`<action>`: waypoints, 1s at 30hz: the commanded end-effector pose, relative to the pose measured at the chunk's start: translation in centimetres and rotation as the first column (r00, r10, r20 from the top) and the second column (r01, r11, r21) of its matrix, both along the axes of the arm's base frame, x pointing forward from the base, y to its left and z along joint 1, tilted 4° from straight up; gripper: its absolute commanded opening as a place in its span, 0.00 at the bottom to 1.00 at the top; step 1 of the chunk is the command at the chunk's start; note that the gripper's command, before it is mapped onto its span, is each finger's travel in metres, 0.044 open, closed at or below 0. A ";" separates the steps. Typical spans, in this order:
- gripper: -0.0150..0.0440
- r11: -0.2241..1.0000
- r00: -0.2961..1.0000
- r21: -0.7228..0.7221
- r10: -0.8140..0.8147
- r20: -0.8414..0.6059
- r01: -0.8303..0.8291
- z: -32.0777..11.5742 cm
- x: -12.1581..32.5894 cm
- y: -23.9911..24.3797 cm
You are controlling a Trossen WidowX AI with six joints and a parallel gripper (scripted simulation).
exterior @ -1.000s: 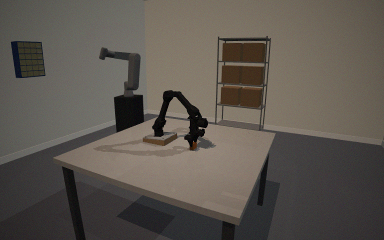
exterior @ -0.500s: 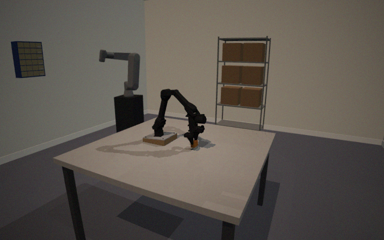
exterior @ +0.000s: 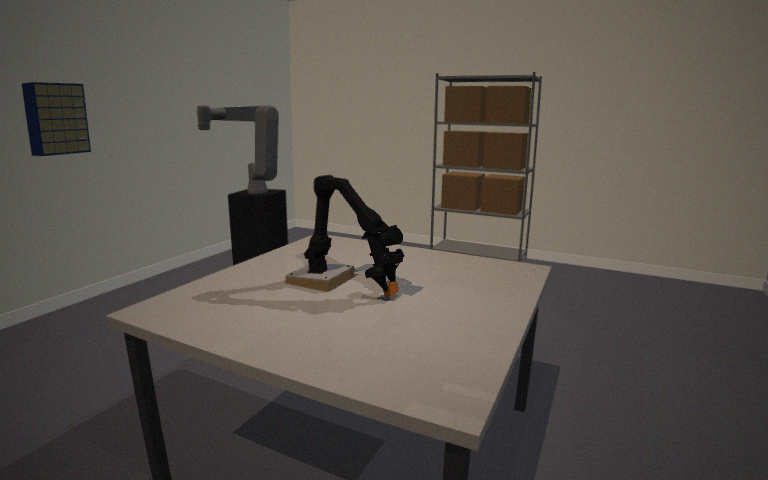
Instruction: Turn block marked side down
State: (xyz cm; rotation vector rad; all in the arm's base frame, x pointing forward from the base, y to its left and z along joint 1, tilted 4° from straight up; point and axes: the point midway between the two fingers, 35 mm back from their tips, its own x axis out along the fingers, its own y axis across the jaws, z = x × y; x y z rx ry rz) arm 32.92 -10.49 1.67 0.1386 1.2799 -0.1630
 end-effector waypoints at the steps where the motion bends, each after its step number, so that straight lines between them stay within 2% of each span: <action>1: 0.25 1.000 0.998 -0.013 0.003 0.070 -0.002 -0.1 -0.2 0.0; 10: 0.25 0.999 0.979 -0.044 0.010 0.205 -0.001 0.0 -0.7 0.2; 15: 0.25 0.999 0.976 -0.047 0.010 0.217 0.000 0.0 -0.7 0.2; 30: 0.25 0.997 0.916 -0.079 0.012 0.400 0.021 -3.2 0.7 -0.4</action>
